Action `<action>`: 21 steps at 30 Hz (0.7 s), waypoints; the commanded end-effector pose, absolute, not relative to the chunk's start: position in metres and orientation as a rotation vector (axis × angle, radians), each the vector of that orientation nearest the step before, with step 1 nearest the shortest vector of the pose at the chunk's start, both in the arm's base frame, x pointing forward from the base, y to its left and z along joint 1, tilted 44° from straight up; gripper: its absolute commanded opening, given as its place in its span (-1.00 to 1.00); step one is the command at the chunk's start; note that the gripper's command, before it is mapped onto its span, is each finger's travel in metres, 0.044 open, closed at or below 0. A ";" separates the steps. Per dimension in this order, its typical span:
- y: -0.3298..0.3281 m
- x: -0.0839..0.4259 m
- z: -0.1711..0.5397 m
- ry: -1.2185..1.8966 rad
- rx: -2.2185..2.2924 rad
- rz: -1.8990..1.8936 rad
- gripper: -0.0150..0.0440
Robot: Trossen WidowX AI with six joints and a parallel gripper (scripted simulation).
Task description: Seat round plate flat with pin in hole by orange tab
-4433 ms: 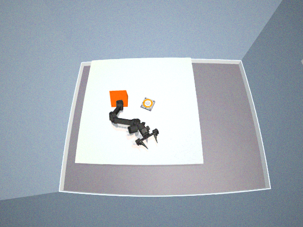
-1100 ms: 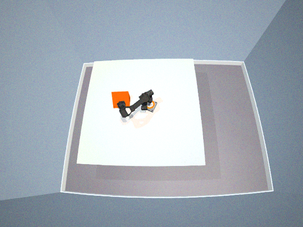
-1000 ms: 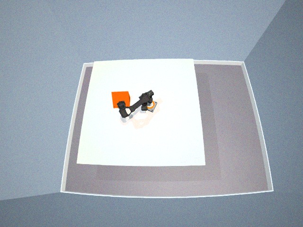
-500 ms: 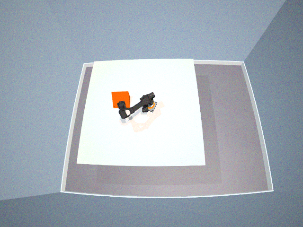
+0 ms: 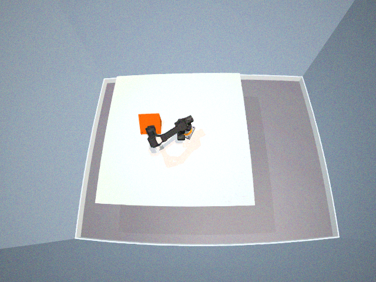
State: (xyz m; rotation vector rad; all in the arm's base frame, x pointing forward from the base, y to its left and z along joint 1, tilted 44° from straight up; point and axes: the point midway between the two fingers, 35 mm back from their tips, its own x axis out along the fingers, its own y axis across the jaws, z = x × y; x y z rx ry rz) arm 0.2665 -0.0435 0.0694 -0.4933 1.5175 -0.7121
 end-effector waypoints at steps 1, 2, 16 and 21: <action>-0.035 0.270 0.079 1.510 -0.493 -0.712 -0.49; -0.031 0.270 0.082 1.510 -0.493 -0.712 -0.49; -0.019 0.272 0.097 1.506 -0.500 -0.711 -0.49; -0.019 0.272 0.097 1.506 -0.500 -0.711 -0.49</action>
